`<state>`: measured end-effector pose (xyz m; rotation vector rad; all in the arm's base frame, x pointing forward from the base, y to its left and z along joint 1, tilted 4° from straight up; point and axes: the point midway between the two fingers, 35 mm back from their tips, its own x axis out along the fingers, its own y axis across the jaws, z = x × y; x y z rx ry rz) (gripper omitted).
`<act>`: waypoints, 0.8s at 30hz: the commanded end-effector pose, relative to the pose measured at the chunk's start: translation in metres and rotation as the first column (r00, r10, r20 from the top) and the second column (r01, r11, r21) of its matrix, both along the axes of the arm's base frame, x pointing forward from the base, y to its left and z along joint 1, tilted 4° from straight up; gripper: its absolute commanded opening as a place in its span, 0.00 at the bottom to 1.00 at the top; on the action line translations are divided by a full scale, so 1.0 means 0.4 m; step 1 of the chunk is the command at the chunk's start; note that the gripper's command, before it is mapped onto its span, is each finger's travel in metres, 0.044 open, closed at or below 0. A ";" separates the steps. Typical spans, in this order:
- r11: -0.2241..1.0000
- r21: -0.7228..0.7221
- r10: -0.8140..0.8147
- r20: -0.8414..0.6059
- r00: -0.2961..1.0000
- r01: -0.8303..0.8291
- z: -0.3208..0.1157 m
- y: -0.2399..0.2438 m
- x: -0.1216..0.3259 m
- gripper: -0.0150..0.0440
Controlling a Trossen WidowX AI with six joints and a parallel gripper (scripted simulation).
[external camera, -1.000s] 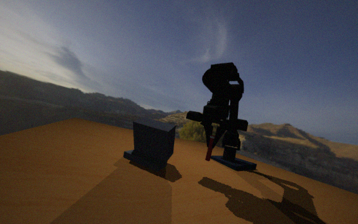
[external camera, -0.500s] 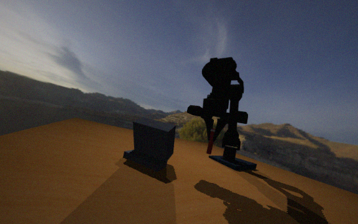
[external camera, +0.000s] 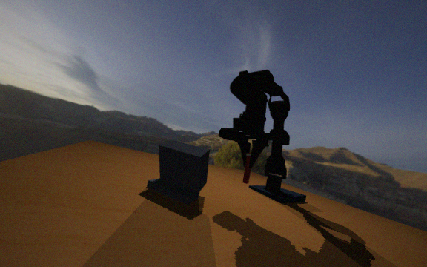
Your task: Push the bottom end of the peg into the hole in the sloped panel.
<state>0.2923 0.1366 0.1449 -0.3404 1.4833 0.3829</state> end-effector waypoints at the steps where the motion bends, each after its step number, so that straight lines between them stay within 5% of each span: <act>1: 0.999 0.020 -0.028 -0.014 0.999 0.029 -0.009 -0.010 0.000 0.25; 24: 0.980 0.128 -0.150 -0.047 0.988 0.155 -0.022 -0.057 0.020 0.25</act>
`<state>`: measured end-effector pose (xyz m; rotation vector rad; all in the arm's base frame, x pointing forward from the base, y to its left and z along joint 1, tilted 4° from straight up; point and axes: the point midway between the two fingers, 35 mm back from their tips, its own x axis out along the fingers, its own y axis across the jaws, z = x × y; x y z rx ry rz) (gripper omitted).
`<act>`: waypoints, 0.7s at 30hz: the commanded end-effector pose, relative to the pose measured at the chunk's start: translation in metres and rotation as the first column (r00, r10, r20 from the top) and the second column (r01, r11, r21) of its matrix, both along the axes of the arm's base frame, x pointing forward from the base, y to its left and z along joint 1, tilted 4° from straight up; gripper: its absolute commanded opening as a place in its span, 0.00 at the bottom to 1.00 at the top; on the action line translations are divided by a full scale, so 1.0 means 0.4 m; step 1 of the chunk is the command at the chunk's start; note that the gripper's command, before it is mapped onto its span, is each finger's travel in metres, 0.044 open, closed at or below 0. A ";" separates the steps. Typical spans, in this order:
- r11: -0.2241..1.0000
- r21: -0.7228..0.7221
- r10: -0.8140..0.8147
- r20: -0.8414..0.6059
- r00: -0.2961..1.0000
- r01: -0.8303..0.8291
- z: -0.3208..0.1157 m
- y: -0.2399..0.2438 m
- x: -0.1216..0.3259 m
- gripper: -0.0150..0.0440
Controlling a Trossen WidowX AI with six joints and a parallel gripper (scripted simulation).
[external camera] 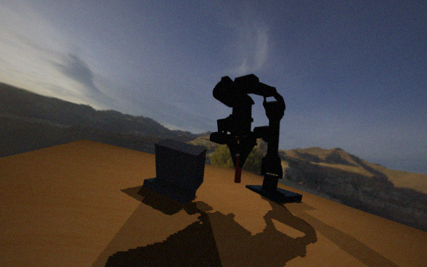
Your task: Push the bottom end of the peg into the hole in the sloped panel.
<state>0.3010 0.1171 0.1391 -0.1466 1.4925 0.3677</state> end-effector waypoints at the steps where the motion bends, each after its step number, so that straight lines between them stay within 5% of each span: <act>1: 0.999 0.021 -0.028 -0.013 1.000 0.028 -0.009 -0.010 -0.001 0.25; 21: 0.984 0.117 -0.132 -0.031 0.991 0.135 -0.016 -0.052 0.015 0.25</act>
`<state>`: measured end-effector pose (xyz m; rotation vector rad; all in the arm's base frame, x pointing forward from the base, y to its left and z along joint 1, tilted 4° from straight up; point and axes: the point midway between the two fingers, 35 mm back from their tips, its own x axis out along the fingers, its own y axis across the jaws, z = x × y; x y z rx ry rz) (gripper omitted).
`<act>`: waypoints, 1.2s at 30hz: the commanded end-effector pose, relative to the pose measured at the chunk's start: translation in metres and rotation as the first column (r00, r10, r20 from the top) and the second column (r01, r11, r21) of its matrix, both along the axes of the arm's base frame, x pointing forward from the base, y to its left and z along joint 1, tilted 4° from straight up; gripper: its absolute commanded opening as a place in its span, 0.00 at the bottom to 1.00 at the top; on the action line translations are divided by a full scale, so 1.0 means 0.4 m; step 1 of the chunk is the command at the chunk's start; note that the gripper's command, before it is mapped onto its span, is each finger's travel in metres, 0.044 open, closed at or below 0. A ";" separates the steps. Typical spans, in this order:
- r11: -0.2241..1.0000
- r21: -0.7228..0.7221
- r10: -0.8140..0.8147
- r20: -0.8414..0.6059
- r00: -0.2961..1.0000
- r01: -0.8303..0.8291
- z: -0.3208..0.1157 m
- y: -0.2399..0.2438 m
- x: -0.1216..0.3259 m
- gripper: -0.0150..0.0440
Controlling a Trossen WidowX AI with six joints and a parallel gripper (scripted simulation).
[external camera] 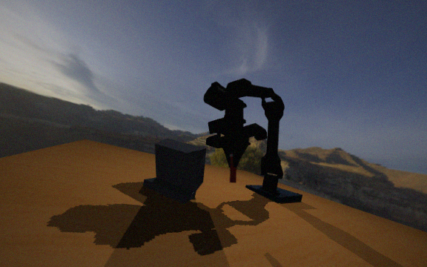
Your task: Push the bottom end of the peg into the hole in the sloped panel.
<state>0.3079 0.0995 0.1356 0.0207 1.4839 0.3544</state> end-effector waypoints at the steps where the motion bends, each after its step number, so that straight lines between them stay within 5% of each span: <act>1: 0.999 0.022 -0.027 -0.011 1.000 0.027 -0.008 -0.010 -0.002 0.25; 36: 0.960 0.192 -0.205 -0.029 0.978 0.206 -0.012 -0.087 0.022 0.25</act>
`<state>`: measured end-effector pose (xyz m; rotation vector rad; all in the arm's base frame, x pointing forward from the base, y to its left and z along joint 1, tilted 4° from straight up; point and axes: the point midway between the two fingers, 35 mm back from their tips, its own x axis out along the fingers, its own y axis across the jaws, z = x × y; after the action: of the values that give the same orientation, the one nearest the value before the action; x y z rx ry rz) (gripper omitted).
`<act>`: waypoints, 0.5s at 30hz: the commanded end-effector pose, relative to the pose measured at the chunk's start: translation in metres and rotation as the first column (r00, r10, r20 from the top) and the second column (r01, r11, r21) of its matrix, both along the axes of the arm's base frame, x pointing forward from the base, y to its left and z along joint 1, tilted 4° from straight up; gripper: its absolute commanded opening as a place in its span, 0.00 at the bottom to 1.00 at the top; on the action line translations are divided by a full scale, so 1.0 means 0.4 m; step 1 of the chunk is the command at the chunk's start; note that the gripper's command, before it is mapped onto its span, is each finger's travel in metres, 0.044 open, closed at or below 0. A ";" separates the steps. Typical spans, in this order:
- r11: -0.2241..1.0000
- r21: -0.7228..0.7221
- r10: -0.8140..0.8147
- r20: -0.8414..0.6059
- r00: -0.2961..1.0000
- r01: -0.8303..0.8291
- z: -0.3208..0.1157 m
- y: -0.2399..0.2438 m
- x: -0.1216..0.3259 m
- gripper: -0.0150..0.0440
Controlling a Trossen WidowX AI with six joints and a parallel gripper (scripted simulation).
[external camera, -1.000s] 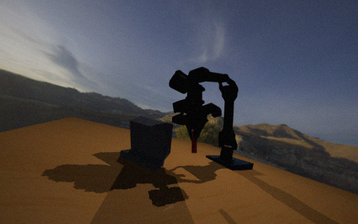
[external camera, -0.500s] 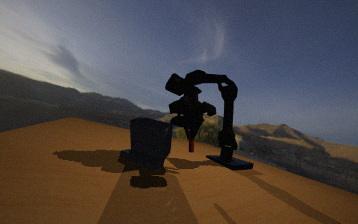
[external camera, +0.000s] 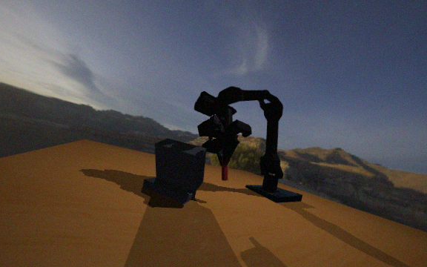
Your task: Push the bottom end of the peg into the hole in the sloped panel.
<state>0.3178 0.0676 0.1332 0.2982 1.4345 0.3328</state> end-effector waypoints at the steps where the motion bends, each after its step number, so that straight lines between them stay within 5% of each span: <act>1: 0.999 0.024 -0.026 -0.008 1.000 0.026 -0.006 -0.010 -0.003 0.25; 15: 0.991 0.092 -0.097 -0.004 0.995 0.097 -0.005 -0.043 0.004 0.25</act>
<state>0.3210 0.0536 0.1334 0.4090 1.4015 0.3245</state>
